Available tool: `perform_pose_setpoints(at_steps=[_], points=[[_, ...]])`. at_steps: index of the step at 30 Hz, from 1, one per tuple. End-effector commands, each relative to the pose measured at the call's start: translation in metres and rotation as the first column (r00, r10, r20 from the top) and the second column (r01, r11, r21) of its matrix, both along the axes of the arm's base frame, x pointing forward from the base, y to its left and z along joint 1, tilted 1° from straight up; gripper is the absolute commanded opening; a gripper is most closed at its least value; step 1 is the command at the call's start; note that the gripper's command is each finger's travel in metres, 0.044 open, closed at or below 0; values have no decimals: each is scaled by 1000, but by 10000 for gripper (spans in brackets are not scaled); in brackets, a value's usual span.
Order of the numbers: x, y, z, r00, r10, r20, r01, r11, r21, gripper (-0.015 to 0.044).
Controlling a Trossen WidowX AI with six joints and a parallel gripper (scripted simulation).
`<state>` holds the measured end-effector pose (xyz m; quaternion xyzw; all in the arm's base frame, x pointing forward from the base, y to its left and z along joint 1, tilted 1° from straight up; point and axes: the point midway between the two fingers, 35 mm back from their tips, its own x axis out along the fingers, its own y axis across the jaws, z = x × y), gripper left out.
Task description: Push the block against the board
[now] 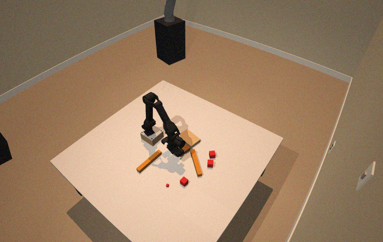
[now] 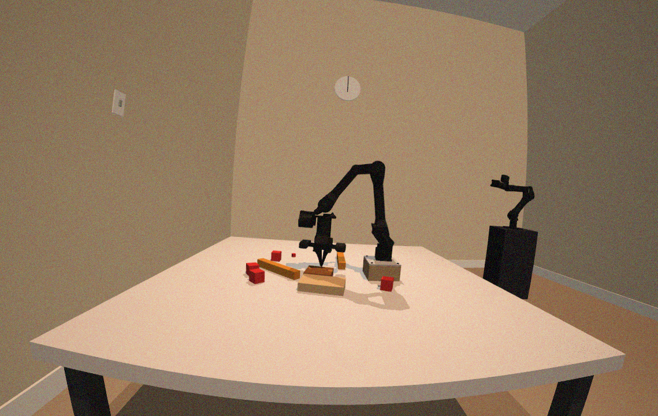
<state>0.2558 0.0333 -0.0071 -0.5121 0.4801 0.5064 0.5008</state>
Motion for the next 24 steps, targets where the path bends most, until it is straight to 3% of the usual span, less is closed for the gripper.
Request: perform_pose_setpoints(at_steps=[1,24], points=[[-4,2,-17,1000,-4,-10,4,1000,3,0],[-3,31,-17,1000,-4,-9,4,1000,5,0]])
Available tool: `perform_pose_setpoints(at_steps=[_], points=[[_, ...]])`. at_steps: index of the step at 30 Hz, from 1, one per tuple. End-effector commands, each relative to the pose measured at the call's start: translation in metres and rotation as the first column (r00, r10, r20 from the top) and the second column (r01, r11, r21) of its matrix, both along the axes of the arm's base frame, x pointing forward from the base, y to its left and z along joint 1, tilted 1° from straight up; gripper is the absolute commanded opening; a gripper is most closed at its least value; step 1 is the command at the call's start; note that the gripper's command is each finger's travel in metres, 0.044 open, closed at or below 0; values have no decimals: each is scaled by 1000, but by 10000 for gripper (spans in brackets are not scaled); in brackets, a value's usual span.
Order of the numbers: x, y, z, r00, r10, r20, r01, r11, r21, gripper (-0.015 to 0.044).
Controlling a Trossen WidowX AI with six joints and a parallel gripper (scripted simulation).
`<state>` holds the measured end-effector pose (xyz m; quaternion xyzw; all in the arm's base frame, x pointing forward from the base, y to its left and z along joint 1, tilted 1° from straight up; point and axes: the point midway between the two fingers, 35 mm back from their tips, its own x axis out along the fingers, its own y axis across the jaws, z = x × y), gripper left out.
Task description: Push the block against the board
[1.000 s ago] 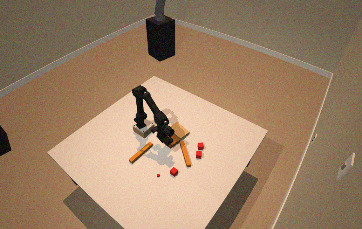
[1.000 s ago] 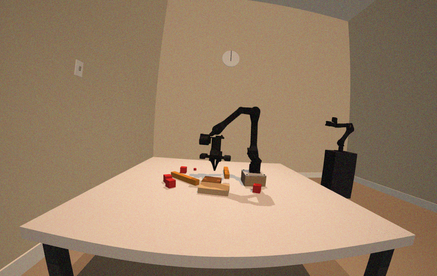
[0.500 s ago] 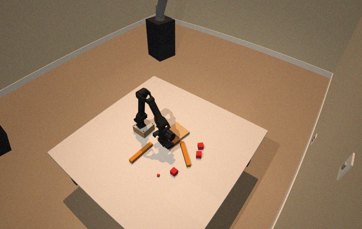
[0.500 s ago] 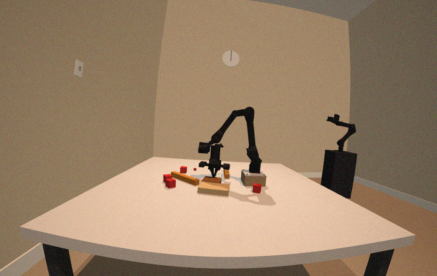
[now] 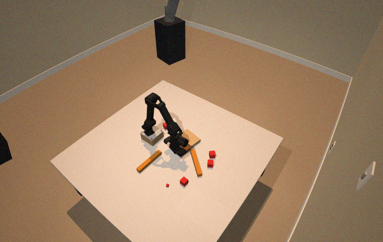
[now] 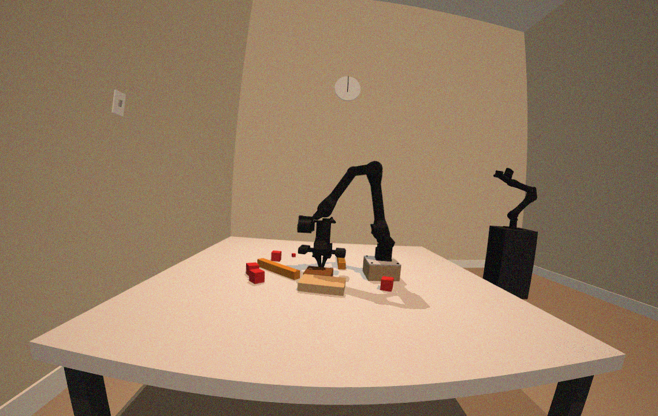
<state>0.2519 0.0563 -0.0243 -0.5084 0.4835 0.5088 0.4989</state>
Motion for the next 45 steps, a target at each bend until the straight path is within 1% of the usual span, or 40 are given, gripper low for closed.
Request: perform_pose_setpoints(at_steps=[1,6,10,42,44,45], points=[[1,10,1,1000,-1,2,1,1000,5,0],[1,18,1,1000,-1,2,1,1000,6,0],[1,15,1,1000,-1,2,1,1000,5,0],[2,-37,-1,1000,-1,2,1,1000,1,0],[5,-32,12,1000,-4,4,4,1000,-2,0],[5,-32,27,1000,-3,4,3,1000,-1,0]])
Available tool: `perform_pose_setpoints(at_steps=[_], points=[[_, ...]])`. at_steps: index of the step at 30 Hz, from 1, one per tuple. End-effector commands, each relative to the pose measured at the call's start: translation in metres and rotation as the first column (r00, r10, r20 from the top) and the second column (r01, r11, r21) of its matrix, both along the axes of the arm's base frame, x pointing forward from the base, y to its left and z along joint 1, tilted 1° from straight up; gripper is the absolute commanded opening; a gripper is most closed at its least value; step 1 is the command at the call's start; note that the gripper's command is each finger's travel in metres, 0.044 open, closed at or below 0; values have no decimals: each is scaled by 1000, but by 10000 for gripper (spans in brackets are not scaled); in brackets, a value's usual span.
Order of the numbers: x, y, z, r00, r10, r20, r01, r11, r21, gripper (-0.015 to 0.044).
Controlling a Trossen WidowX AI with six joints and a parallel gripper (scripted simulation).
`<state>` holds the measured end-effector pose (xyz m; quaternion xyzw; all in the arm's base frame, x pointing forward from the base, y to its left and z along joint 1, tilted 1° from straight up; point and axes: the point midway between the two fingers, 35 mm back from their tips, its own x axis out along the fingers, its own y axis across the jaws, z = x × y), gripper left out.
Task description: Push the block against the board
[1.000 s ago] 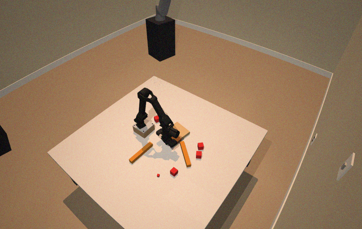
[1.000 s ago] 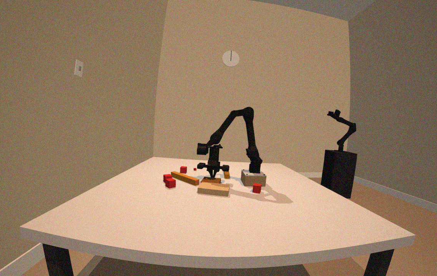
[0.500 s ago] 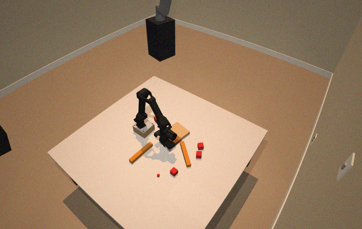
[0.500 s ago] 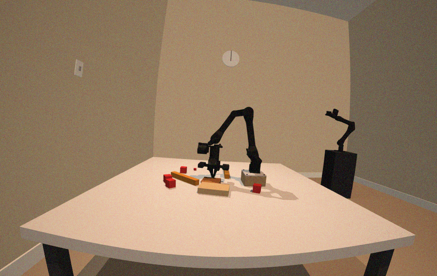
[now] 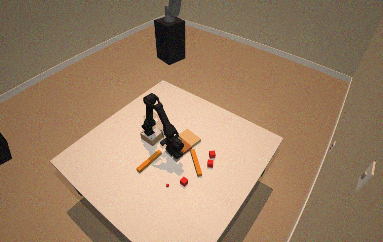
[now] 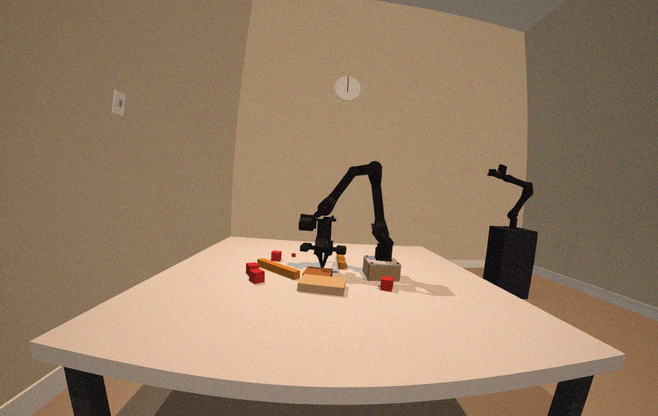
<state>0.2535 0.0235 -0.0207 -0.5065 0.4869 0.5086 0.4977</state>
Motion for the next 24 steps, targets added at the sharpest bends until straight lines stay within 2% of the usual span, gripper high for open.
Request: perform_pose_setpoints(at_steps=[1,3,11,24], points=[[3,0,39,1000,2,9,-2,1000,4,0],[2,0,51,1000,3,9,-3,1000,5,0],[3,3,47,1000,-25,19,25,1000,2,0],[-15,66,49,892,-452,3,452,892,16,0]])
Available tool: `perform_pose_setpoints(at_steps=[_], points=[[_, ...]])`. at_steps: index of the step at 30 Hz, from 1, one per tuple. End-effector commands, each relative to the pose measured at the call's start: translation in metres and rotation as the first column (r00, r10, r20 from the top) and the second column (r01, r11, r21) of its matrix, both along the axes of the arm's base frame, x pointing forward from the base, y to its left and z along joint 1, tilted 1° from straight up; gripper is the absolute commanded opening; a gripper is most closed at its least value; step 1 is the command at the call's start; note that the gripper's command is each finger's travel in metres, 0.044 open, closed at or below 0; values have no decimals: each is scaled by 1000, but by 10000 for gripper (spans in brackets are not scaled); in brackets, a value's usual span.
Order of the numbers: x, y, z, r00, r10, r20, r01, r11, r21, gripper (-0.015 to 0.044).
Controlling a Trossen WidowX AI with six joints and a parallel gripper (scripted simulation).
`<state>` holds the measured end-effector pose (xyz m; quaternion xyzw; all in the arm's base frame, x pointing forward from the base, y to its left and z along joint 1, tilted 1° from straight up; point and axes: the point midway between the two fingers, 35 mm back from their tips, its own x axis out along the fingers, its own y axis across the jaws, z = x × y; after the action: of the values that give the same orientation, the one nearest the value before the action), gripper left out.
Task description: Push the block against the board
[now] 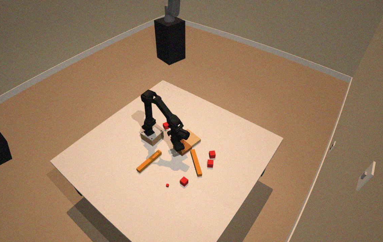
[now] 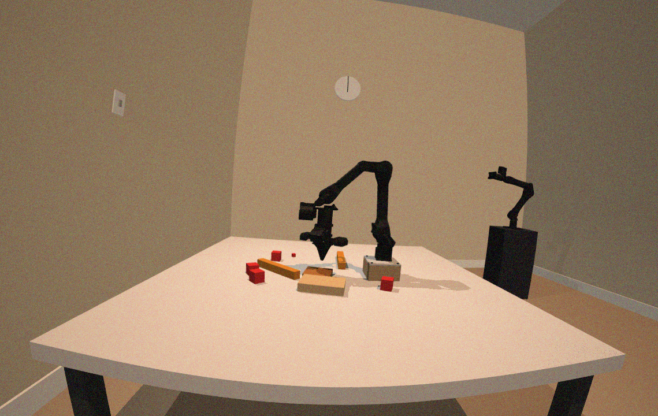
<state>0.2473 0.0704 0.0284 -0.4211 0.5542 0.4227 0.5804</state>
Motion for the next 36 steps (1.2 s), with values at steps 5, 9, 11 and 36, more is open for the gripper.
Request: perform_pose_setpoints(at_steps=[5,9,11,36], points=[[-21,42,1,949,-314,-15,314,949,5,0],[-31,59,1,897,-442,-21,442,897,7,0],[-37,67,2,864,-503,-24,503,864,8,0],[-129,143,5,203,-977,-60,979,204,-10,0]])
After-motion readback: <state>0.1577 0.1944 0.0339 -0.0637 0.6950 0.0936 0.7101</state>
